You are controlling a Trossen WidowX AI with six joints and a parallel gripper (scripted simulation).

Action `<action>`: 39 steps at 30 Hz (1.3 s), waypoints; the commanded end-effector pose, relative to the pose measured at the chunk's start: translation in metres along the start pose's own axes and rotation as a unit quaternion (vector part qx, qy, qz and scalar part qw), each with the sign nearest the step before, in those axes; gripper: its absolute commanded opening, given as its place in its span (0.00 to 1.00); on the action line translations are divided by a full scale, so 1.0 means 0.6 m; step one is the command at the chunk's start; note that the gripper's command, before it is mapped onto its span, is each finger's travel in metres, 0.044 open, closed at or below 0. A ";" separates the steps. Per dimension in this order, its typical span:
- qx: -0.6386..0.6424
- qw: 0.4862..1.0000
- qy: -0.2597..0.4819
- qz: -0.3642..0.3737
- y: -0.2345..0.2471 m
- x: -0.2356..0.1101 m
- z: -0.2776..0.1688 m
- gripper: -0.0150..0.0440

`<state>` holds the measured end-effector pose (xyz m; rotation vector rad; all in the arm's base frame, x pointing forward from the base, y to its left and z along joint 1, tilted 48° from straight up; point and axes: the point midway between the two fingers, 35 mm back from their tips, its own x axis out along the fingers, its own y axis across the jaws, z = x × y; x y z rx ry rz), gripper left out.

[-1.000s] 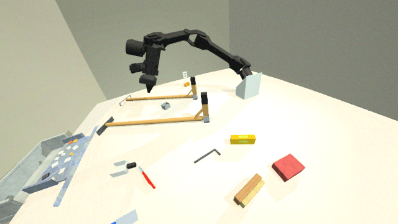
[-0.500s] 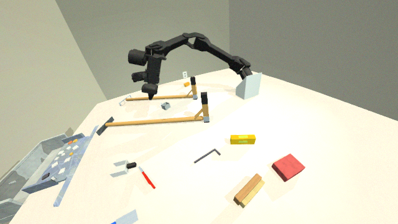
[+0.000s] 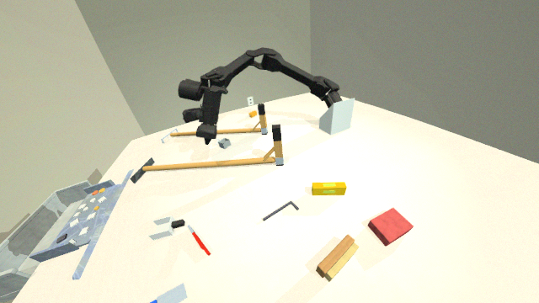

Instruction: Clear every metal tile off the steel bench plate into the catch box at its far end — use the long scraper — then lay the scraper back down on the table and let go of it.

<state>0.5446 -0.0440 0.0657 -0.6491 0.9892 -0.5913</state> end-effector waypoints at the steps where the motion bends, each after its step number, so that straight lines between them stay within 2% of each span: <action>1: -0.002 1.000 -0.001 0.003 0.002 0.018 -0.009 0.25; 22: -0.004 1.000 -0.004 0.000 -0.005 0.094 -0.057 0.25; 39: -0.004 1.000 -0.004 0.000 0.015 0.099 -0.049 0.25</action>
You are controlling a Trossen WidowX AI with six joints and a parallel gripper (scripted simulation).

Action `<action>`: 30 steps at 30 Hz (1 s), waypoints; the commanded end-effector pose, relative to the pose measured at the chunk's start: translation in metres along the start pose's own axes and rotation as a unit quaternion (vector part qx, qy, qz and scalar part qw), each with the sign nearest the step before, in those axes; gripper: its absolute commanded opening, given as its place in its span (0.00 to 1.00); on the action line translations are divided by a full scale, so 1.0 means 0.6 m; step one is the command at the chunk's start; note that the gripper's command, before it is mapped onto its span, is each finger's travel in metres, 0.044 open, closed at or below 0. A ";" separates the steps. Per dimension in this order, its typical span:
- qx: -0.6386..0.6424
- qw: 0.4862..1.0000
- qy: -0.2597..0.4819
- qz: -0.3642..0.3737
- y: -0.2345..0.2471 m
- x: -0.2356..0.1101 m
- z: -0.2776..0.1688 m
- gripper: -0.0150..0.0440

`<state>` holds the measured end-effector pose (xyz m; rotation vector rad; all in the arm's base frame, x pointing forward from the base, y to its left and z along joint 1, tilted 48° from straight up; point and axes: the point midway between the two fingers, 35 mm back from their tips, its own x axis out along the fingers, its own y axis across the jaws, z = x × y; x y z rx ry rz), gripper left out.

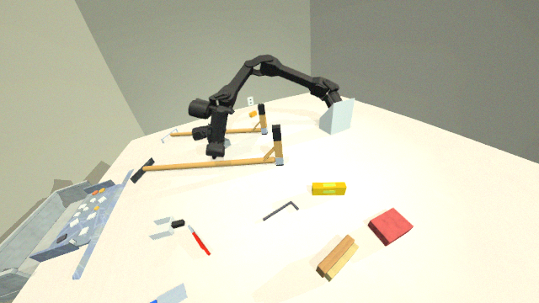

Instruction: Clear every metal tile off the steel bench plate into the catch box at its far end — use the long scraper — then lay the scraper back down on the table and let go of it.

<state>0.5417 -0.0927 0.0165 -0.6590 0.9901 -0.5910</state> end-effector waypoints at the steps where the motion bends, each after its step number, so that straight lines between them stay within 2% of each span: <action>1: 0.000 1.000 -0.003 0.002 0.011 -0.002 0.007 0.25; 30: 0.001 1.000 -0.003 0.003 0.056 0.005 0.024 0.25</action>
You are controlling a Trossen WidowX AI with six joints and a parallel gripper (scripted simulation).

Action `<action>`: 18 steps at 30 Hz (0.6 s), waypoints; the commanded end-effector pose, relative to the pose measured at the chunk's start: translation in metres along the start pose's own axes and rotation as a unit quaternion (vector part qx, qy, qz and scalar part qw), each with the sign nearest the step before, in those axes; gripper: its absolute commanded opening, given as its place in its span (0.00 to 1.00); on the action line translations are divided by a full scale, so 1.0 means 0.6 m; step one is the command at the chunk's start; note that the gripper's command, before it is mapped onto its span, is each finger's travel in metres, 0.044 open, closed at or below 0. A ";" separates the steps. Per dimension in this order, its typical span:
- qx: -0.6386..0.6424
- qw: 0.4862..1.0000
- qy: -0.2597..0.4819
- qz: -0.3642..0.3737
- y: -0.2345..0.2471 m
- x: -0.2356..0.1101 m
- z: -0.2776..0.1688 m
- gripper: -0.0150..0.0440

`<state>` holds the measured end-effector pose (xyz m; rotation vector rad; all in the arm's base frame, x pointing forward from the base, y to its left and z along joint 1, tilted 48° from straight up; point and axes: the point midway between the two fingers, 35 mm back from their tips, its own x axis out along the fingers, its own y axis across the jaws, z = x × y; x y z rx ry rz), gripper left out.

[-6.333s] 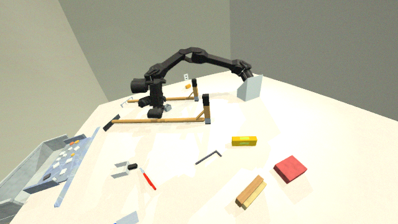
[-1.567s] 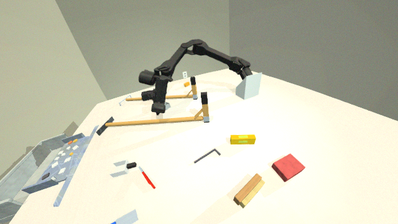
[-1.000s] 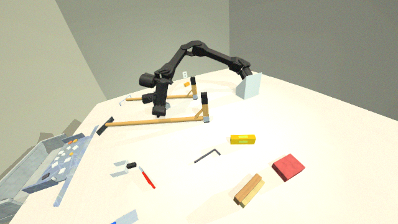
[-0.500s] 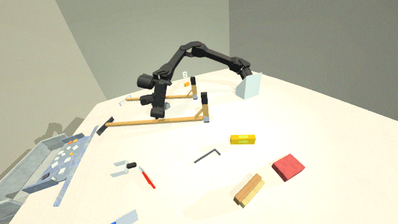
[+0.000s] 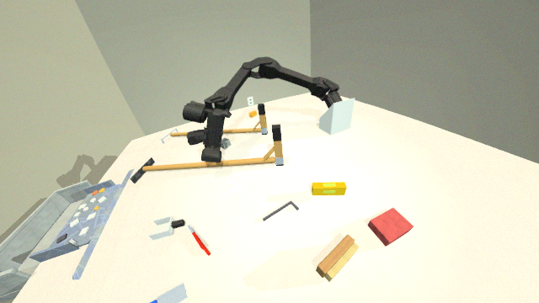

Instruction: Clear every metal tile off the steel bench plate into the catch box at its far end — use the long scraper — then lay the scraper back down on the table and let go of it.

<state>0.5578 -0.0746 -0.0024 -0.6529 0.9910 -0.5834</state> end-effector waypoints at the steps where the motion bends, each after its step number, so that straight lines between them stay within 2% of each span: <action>1: 0.000 1.000 -0.002 -0.001 0.011 -0.003 0.006 0.25; 18: 0.000 1.000 -0.002 -0.001 0.038 0.001 0.013 0.25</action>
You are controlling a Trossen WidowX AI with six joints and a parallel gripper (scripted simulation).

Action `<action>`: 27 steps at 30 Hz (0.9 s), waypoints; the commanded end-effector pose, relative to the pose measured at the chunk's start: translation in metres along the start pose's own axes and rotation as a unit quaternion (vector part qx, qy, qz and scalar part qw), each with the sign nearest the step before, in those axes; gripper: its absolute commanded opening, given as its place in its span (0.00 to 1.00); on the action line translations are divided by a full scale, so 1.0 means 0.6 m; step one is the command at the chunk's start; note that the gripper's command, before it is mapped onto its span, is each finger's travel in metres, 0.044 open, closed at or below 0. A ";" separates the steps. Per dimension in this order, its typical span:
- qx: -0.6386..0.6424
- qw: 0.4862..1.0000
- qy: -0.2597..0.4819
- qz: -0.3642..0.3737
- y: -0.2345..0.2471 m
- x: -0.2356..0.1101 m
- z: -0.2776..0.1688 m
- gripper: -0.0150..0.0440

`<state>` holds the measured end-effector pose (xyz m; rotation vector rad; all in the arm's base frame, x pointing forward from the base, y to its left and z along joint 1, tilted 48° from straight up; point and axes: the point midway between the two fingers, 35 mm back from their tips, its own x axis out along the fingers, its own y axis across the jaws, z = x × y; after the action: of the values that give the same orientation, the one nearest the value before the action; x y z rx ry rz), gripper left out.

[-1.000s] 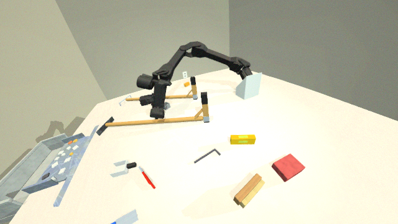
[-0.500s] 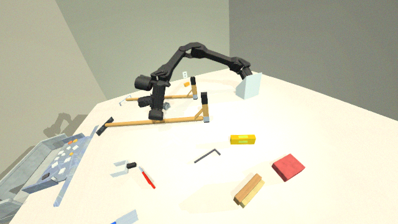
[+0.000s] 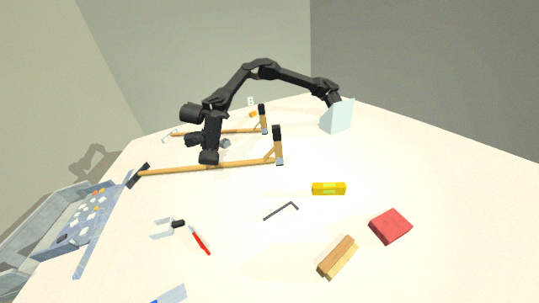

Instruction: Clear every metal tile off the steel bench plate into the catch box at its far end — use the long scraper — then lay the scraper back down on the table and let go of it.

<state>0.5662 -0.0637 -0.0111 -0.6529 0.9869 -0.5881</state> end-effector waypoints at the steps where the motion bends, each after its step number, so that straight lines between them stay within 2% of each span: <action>1: -0.001 1.000 -0.001 0.001 0.014 -0.001 0.003 0.25; 27: -0.001 1.000 -0.002 0.001 0.056 0.003 0.011 0.25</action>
<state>0.5771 -0.0467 -0.0276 -0.6517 0.9827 -0.5898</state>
